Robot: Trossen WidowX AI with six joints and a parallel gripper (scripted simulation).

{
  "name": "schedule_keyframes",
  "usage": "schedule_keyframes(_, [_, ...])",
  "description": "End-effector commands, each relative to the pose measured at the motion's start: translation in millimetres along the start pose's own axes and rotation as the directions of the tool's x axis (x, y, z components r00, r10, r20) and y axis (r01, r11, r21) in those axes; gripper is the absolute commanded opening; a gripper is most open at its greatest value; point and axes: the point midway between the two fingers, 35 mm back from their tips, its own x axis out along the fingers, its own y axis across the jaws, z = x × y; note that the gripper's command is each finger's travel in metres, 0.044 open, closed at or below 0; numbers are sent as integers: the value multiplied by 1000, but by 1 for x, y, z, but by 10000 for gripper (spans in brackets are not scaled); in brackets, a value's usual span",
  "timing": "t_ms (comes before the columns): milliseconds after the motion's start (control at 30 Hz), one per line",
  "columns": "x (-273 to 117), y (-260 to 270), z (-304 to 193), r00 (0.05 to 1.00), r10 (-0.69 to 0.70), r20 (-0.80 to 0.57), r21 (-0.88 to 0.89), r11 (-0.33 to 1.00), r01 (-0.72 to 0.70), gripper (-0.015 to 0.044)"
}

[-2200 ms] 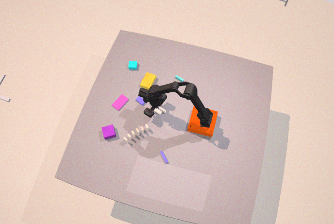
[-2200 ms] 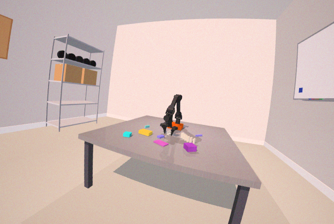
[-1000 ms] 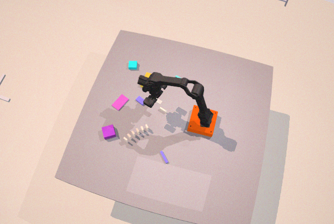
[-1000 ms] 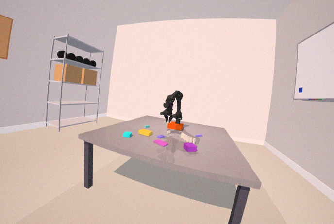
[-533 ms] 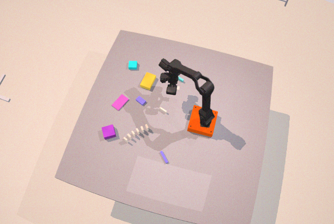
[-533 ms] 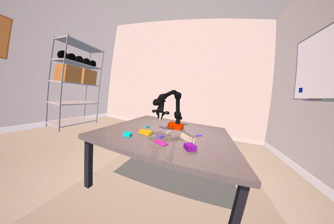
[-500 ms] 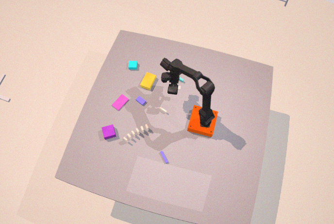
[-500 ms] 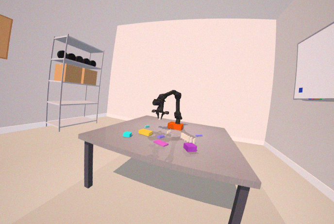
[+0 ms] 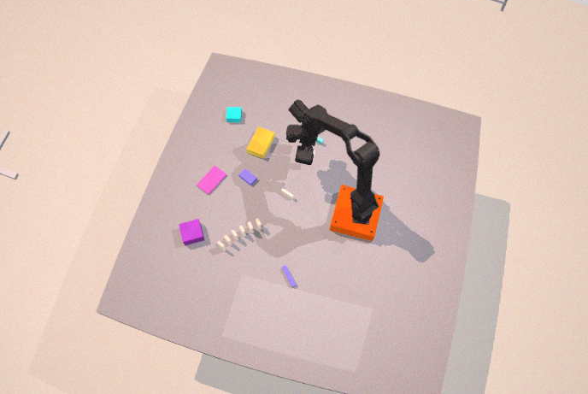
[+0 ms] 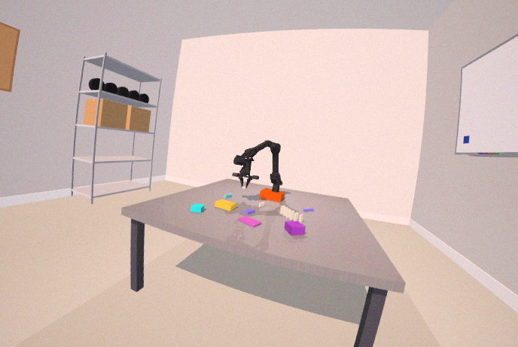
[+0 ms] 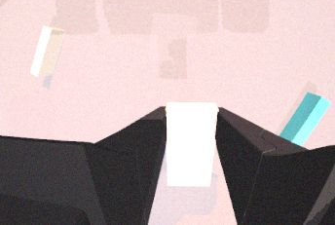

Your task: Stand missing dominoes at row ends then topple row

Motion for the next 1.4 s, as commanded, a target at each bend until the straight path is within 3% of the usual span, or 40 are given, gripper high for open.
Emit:
schedule_keyframes(0, [13, -7, 5, 997, 6, 77, 46, 999, -10, 107])
schedule_keyframes(600, [52, -41, 22, 895, -20, 445, 181, 981, -68, 107])
schedule_keyframes(1367, [57, -59, 10, 613, -64, 788, 182, 974, -132, 107])
